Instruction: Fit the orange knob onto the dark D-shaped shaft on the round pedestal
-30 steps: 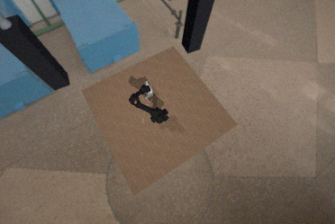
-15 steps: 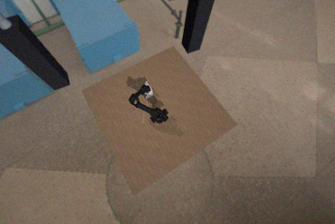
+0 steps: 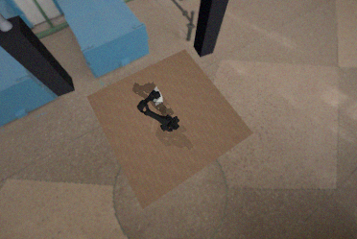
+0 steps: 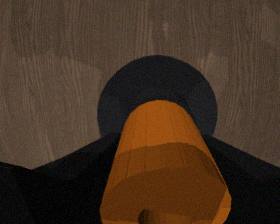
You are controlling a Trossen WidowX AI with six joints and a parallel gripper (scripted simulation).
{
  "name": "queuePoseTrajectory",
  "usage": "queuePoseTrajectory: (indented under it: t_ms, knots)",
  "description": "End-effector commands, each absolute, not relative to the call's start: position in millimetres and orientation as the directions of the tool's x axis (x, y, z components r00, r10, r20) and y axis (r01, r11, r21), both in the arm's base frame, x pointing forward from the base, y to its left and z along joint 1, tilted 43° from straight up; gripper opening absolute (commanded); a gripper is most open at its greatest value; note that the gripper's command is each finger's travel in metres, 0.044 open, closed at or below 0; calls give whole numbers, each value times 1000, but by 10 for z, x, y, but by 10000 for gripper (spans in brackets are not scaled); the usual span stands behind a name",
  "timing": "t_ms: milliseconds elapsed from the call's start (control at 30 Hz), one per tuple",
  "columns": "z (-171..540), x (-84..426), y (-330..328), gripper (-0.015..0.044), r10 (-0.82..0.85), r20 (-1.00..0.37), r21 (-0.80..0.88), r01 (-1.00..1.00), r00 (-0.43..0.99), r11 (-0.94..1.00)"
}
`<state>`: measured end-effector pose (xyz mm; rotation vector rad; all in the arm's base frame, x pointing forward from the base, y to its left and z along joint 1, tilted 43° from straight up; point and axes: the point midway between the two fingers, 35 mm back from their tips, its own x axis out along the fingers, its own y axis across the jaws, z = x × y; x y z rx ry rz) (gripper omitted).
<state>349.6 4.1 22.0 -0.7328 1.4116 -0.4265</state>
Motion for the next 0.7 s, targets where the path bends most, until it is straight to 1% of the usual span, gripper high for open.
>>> queuePoseTrajectory:
  t_ms: [0, 67, 600, 633, 667]
  knots:
    - [222, 3497, 42, 0, -668, -731, -682, -152, 137, 715]
    - [222, 3497, 42, 0, -668, -731, -682, -152, 137, 715]
    - [222, 3497, 42, 420, -668, -731, -682, -152, 137, 715]
    - [222, 3497, 42, 440, -668, -731, -682, -152, 137, 715]
    - [222, 3497, 42, 440, -668, -731, -682, -152, 137, 715]
